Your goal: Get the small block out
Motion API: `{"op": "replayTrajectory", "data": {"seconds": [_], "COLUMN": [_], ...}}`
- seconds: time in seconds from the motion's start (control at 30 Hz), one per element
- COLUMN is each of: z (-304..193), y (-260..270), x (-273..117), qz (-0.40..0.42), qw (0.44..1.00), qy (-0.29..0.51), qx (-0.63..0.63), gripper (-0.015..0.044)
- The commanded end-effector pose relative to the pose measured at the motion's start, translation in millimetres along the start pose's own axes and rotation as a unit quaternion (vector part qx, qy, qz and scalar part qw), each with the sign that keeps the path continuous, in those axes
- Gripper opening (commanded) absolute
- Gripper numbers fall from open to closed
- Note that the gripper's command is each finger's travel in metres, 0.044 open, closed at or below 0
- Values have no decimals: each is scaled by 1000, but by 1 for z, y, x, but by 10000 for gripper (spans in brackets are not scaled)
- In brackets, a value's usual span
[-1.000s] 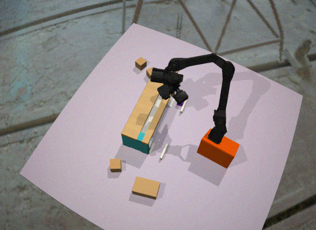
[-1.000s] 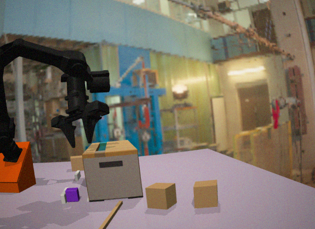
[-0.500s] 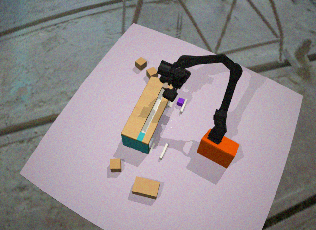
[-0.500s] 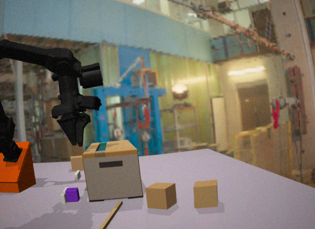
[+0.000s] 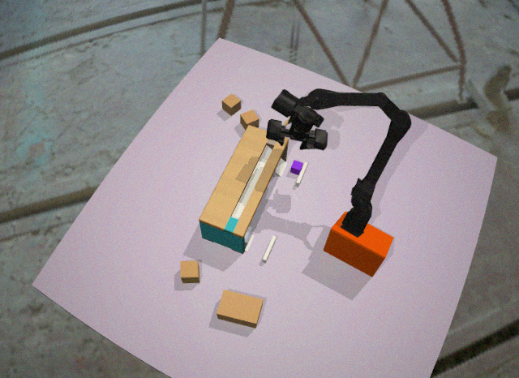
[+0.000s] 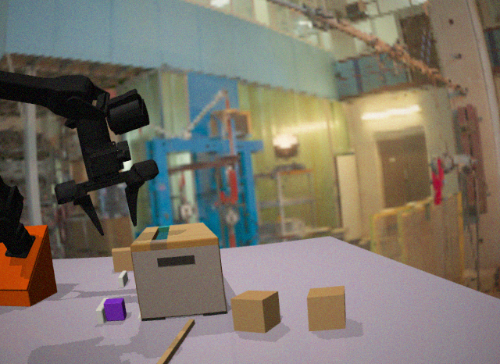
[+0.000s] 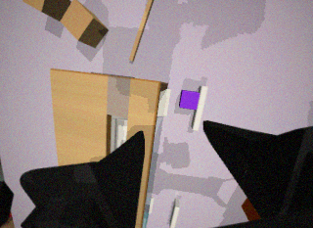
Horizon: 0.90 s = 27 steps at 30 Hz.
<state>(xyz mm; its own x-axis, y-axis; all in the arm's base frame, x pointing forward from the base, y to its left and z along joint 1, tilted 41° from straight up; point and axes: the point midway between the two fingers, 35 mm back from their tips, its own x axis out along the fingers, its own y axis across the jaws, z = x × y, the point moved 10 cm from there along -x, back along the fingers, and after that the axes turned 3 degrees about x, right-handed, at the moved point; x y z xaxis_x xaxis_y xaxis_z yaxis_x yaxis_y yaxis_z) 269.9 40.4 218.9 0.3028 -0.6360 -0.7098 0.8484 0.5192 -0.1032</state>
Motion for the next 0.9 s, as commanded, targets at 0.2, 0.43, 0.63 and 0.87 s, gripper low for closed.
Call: {"op": "replayTrajectory", "data": {"seconds": [0.2, 0.43, 0.63, 0.87], "z": [18, 21, 21, 21], "y": [-38, -46, -46, -46], "x": [-8, -10, -10, -10], "qz": [61, 62, 62, 62], "qw": [739, 593, 593, 593], "qy": [71, 96, 96, 96], "qx": [667, 797, 797, 797], "gripper": [285, 285, 285, 285]}}
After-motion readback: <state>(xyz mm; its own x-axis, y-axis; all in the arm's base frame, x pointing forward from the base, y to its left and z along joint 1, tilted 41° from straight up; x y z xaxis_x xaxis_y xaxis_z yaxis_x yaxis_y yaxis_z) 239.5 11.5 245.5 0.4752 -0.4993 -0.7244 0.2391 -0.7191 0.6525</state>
